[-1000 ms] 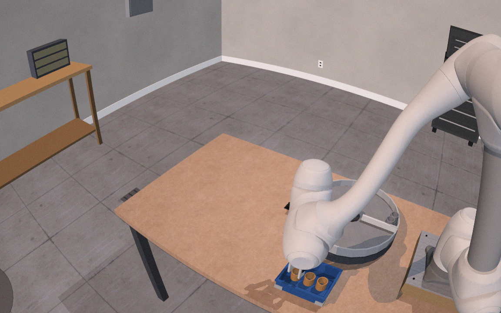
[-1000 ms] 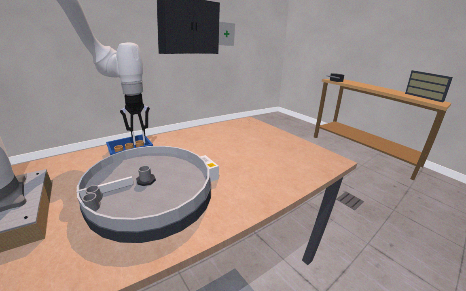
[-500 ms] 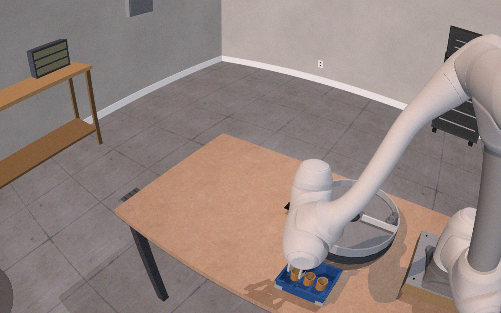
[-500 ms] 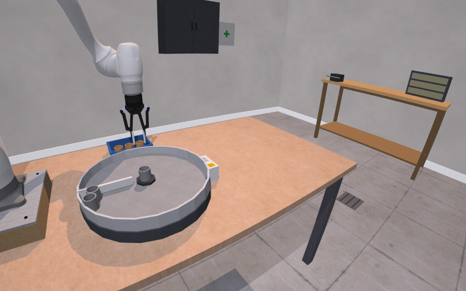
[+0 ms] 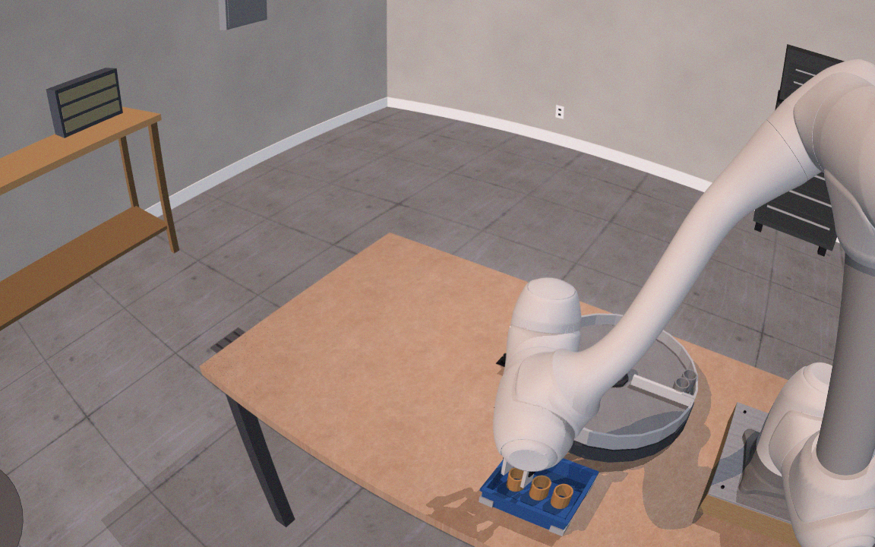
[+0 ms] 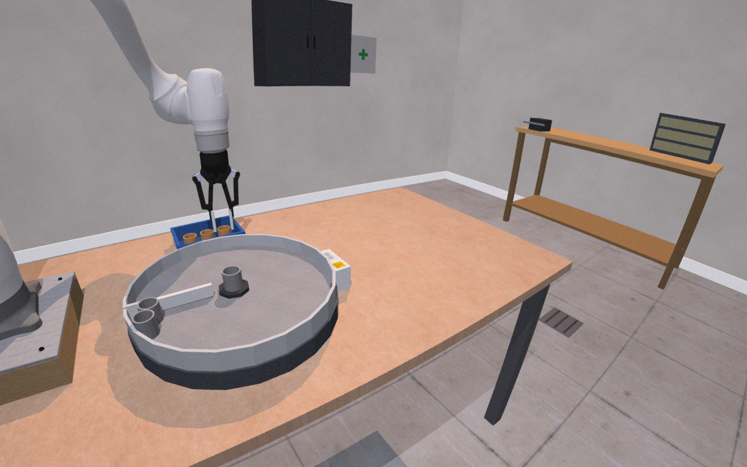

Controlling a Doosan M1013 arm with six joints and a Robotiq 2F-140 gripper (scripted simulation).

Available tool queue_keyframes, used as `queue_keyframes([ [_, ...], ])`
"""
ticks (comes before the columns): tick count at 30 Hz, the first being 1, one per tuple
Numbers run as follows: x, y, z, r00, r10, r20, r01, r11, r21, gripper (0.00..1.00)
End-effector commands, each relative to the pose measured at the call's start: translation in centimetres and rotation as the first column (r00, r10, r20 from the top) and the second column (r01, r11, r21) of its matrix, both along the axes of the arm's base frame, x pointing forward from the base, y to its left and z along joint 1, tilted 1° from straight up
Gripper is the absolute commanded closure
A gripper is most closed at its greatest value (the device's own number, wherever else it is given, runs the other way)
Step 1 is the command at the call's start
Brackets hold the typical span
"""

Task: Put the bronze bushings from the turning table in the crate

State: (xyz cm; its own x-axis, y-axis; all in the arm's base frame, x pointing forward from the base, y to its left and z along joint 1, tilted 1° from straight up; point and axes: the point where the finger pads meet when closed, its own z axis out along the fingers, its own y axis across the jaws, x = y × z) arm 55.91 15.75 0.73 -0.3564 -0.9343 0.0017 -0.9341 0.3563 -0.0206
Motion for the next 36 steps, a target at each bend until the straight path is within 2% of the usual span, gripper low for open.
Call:
queue_keyframes([
  [1,0.0,0.0,0.0,1.000,0.000,0.000,0.000,1.000,0.000,0.72],
  [20,0.0,0.0,0.5,1.000,0.000,0.000,0.000,1.000,0.000,0.72],
  [29,0.0,0.0,3.7,1.000,0.000,0.000,0.000,1.000,0.000,0.72],
  [31,0.0,0.0,3.7,1.000,0.000,0.000,0.000,1.000,0.000,0.72],
  [36,-0.1,0.1,6.1,1.000,0.000,0.000,0.000,1.000,0.000,0.72],
])
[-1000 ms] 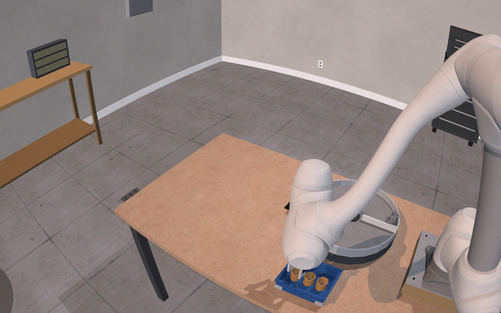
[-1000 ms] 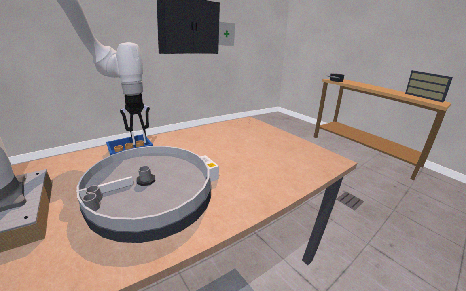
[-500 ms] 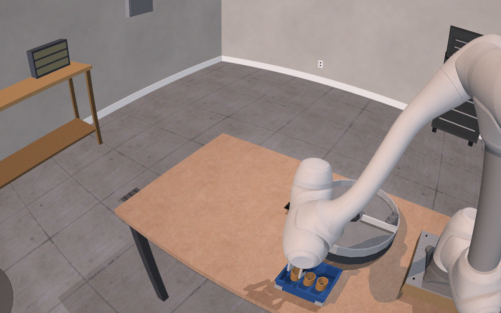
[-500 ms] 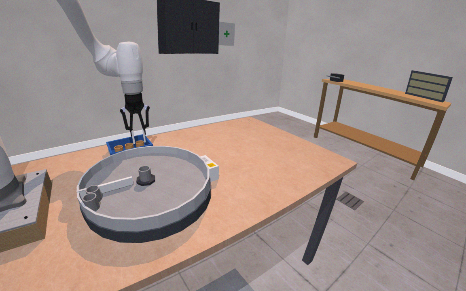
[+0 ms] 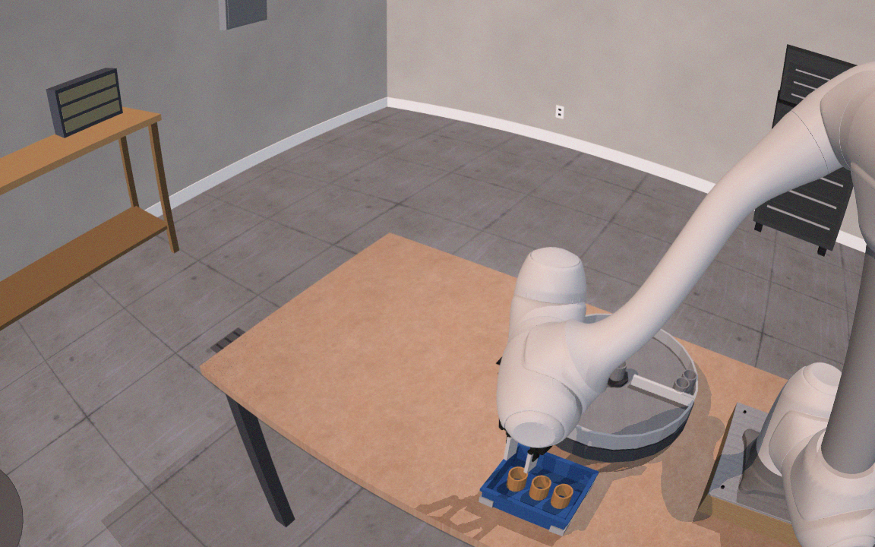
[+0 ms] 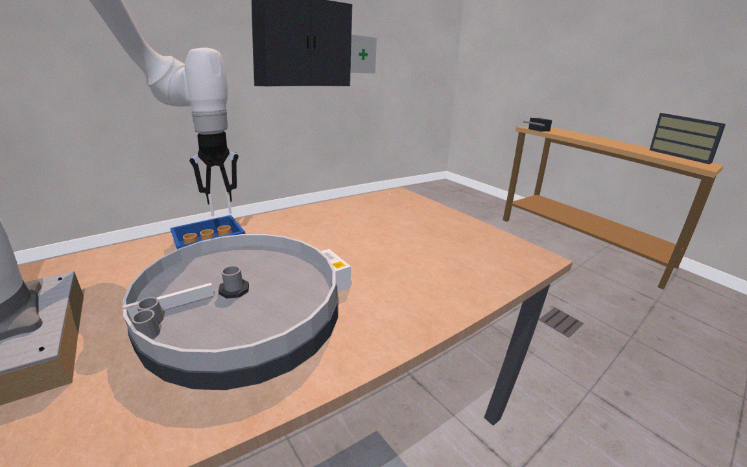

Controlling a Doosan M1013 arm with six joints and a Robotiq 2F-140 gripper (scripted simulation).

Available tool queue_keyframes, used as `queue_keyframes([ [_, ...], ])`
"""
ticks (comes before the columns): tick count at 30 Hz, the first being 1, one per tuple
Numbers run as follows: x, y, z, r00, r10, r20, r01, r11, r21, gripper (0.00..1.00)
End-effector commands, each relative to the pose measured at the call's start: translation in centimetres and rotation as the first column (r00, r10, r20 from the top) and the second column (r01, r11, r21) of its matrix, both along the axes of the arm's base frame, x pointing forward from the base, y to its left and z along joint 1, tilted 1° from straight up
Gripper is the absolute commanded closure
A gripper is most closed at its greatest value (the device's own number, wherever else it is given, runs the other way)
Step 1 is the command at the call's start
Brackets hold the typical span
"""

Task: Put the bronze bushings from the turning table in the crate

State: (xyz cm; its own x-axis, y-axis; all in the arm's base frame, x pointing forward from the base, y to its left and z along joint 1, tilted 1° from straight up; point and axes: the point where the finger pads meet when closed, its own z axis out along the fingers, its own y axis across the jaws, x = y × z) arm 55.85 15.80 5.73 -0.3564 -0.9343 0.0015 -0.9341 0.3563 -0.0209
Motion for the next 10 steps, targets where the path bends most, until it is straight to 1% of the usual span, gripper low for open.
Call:
queue_keyframes([
  [1,-0.02,0.02,1.56,1.000,0.000,0.000,0.000,1.000,0.000,0.72],
  [2,-0.03,0.02,1.98,1.000,0.000,0.000,0.000,1.000,0.000,0.72],
  [10,-0.03,0.02,1.98,1.000,0.000,0.000,0.000,1.000,0.000,0.72],
])
